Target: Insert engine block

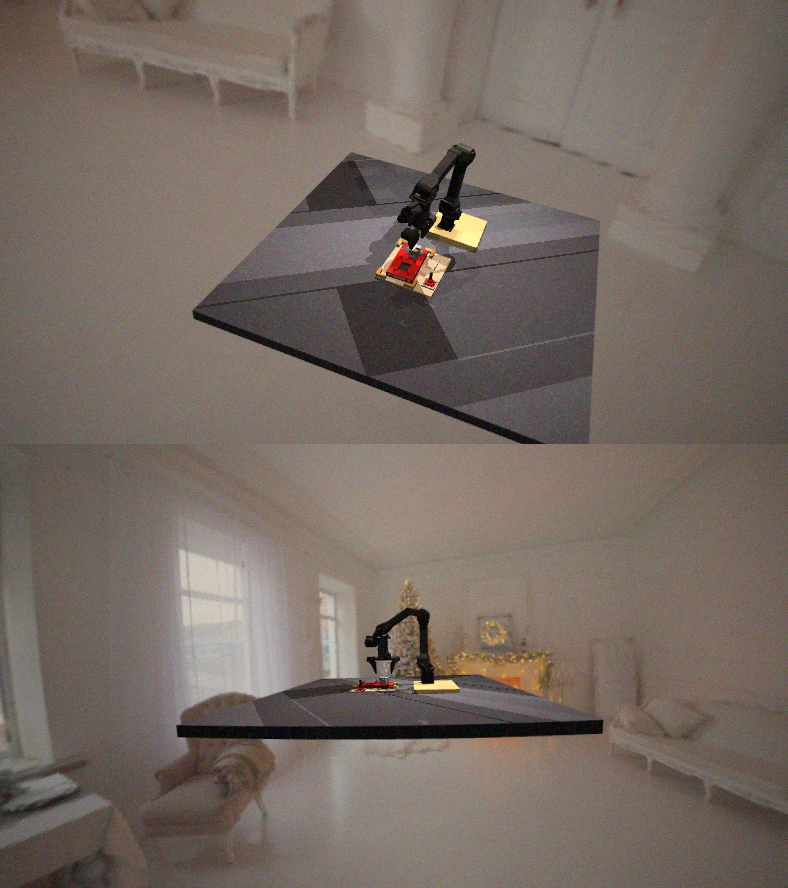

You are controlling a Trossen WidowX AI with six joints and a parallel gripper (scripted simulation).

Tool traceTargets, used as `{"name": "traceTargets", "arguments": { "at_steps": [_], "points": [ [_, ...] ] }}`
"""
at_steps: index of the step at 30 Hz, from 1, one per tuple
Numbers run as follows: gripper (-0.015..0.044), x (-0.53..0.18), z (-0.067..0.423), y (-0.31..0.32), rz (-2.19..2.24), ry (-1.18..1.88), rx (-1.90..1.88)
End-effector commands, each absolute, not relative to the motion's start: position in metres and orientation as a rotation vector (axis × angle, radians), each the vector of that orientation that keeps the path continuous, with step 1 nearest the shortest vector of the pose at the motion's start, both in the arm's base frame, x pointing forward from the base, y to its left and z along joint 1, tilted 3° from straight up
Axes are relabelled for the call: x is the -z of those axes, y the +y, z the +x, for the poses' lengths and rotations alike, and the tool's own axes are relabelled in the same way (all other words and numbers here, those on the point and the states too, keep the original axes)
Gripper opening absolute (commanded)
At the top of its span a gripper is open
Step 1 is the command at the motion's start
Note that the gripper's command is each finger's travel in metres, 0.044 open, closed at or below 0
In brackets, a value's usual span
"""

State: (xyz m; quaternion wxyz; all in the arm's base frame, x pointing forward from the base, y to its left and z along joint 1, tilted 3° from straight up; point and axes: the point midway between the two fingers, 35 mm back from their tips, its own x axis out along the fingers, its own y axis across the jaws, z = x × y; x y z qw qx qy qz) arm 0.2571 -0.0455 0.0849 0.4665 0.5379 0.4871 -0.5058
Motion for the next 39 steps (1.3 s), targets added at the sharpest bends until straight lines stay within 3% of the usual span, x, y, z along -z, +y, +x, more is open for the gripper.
{"name": "traceTargets", "arguments": {
  "at_steps": [1,26,35,39],
  "points": [
    [0.044,-0.078,0.257,-0.046,1.318,1.194,1.25],
    [0.044,-0.04,0.257,-0.043,1.318,1.194,1.25],
    [0.0204,-0.04,0.257,-0.043,1.318,1.194,1.25],
    [0.0177,-0.04,0.257,-0.043,1.318,1.194,1.25]
  ]
}}
